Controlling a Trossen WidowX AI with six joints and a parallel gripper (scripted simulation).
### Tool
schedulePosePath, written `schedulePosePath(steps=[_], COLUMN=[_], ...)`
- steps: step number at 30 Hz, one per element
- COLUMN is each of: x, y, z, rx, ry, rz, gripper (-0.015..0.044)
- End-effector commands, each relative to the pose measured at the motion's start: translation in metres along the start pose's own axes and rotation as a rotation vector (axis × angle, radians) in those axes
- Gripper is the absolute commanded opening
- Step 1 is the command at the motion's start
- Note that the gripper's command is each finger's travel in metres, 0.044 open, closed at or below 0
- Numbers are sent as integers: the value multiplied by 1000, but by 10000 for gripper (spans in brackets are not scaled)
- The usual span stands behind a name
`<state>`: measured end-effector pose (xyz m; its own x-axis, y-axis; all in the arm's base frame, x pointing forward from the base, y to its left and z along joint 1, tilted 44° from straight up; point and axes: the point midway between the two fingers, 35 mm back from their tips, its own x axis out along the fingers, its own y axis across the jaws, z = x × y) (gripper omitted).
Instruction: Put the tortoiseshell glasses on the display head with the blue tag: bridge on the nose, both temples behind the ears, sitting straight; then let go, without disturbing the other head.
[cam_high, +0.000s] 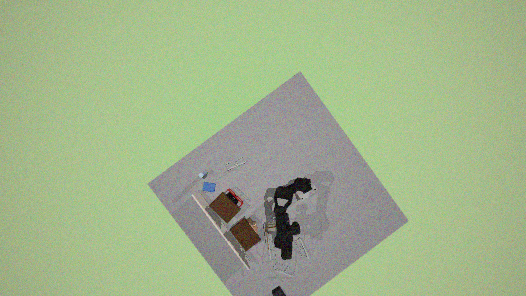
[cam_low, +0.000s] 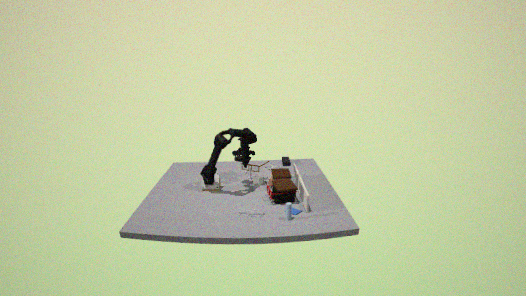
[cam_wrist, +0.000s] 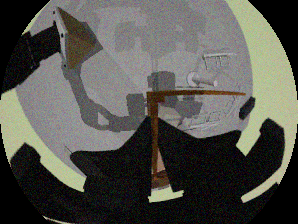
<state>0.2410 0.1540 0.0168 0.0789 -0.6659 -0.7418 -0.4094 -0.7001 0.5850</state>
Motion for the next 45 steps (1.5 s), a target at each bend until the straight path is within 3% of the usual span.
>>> schedulePosePath(steps=[1,17,45], x=[0,5,28], y=[11,55,52], z=[-7,-34,-36], rx=[-100,-537,-538], ry=[4,5,5], rz=[2,16,13], gripper=[0,0,0])
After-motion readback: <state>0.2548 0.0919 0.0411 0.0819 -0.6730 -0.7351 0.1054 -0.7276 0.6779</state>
